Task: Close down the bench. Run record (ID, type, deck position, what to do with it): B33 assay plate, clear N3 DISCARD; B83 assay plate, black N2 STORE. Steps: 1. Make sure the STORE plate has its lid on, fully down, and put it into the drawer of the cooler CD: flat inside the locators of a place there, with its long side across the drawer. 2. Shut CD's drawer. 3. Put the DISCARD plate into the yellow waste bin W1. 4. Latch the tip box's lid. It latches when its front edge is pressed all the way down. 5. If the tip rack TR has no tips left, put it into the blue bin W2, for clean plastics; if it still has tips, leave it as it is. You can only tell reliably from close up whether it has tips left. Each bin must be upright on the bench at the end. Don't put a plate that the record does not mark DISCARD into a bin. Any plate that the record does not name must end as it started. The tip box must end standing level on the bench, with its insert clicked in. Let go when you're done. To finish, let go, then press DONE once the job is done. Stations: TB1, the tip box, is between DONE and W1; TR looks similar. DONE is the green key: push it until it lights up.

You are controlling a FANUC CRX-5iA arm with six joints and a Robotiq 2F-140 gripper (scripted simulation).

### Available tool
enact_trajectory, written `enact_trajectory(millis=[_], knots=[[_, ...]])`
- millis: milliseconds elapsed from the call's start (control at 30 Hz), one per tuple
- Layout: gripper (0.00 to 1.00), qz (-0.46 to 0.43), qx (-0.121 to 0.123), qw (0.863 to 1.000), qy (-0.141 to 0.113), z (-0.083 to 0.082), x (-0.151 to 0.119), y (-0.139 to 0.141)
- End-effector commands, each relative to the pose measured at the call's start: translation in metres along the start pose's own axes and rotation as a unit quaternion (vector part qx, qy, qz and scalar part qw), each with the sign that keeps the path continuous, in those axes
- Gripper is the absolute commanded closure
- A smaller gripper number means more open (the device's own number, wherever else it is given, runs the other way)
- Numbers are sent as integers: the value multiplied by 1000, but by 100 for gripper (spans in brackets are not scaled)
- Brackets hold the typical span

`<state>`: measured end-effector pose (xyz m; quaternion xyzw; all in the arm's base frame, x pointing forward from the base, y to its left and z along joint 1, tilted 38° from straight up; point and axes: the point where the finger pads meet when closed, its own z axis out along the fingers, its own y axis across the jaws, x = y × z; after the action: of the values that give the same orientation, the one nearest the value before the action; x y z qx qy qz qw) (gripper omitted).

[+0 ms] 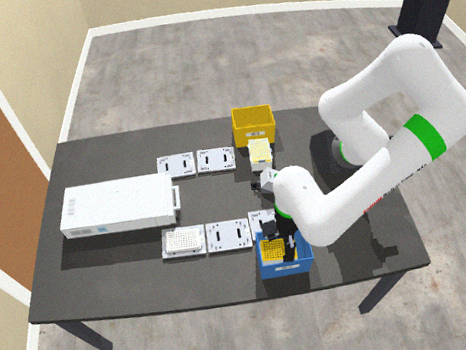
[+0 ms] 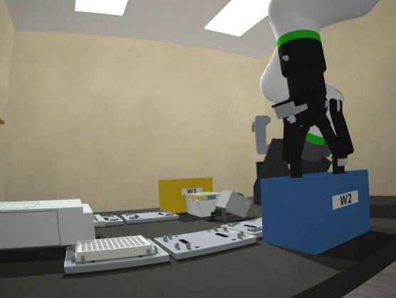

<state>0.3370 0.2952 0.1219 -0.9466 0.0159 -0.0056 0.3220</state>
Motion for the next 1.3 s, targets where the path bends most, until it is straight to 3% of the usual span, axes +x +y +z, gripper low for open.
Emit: enact_trajectory(millis=[0, 400, 1267], knots=[[30, 0, 0, 1000, 1, 0, 0, 0], [30, 0, 0, 1000, 1, 0, 0, 0], [30, 0, 0, 1000, 1, -32, 0, 0]])
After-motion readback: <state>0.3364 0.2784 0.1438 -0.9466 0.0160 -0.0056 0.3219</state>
